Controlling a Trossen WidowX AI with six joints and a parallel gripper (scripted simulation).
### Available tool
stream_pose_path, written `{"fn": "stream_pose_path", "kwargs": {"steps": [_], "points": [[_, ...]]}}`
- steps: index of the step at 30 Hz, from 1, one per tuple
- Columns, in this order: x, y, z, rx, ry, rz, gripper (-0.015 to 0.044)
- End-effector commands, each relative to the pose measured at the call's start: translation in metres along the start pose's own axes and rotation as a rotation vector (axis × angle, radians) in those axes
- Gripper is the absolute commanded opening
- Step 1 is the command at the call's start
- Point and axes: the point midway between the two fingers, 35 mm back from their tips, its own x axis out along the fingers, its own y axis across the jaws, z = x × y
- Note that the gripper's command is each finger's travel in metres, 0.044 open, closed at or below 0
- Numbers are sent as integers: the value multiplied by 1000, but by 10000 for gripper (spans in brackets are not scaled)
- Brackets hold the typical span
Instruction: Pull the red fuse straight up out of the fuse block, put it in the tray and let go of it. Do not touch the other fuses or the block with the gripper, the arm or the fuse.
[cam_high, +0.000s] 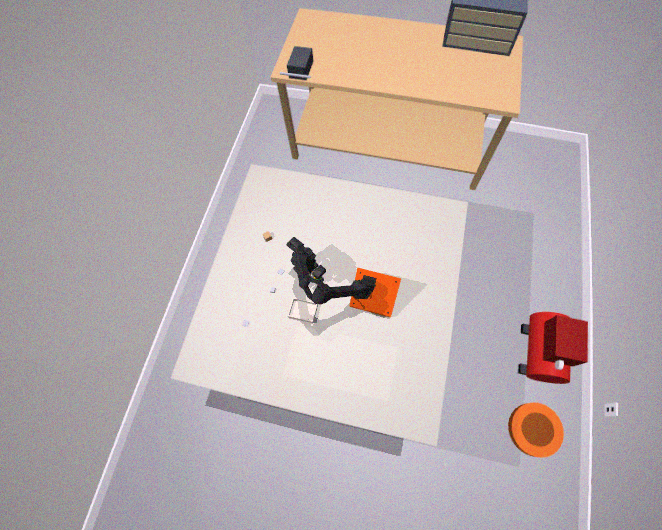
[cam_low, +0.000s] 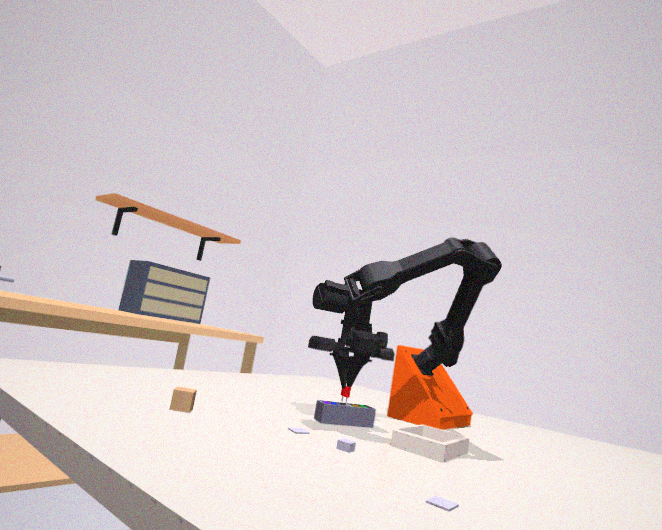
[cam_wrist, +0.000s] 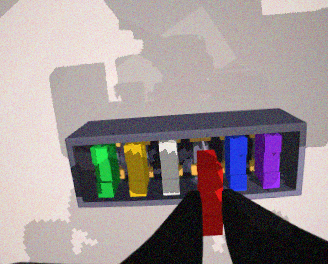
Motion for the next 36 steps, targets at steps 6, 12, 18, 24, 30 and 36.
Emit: {"fn": "stream_pose_path", "kwargs": {"steps": [6,12,18,24,30,36], "points": [[-15,-1,0,-6,5,-4,0],[-21,-1,0,-6,5,-3,0],[-22,8,29,-4,15,-9,0],[-22,24,66,-3,22,-14,0],[-21,45,103,-4,22,-15,0],[-21,72,136,-4,15,-12,0]]}}
